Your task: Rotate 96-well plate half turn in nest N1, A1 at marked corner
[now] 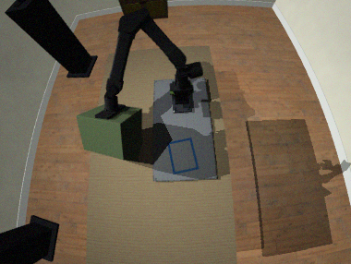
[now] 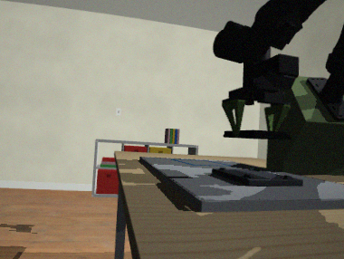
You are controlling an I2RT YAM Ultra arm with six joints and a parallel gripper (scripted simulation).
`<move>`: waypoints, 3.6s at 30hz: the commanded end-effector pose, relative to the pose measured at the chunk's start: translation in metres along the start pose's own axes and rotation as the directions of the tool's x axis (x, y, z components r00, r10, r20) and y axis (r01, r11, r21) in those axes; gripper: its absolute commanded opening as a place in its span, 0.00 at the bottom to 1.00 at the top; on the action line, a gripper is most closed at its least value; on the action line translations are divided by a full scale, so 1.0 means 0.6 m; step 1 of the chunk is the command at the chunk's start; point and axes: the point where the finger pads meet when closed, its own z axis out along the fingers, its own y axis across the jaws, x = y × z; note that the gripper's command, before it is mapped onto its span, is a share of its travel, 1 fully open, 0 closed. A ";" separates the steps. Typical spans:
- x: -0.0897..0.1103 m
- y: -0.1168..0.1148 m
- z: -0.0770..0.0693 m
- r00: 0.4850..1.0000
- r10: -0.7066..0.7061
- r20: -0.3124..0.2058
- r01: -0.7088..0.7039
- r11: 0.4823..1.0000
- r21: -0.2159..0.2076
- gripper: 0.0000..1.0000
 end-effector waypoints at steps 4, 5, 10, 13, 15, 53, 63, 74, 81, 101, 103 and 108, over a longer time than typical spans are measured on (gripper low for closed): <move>0.001 -0.009 -0.001 1.000 0.004 0.002 -0.004 1.000 0.021 0.00; 0.000 -0.009 0.002 1.000 0.004 0.002 -0.004 1.000 0.021 0.00; -0.001 -0.010 0.016 1.000 0.004 0.002 -0.004 1.000 0.021 0.00; -0.001 -0.010 0.024 1.000 0.004 0.002 -0.004 1.000 0.021 0.00; -0.002 -0.010 0.030 1.000 0.004 0.002 -0.004 1.000 0.021 0.00; -0.005 -0.012 0.100 1.000 0.004 0.003 -0.004 1.000 0.021 0.00; -0.003 -0.011 0.102 1.000 0.004 0.003 -0.004 1.000 0.021 0.00; -0.003 -0.010 0.105 1.000 0.004 0.003 -0.004 1.000 0.021 0.00; -0.003 -0.009 0.107 1.000 0.004 0.003 -0.004 1.000 0.021 0.00; -0.004 -0.007 0.112 1.000 0.004 0.003 -0.004 1.000 0.020 0.00; -0.004 -0.007 0.112 1.000 0.004 0.003 -0.004 1.000 0.020 0.00; -0.004 -0.007 0.113 1.000 0.004 0.003 -0.004 1.000 0.020 0.00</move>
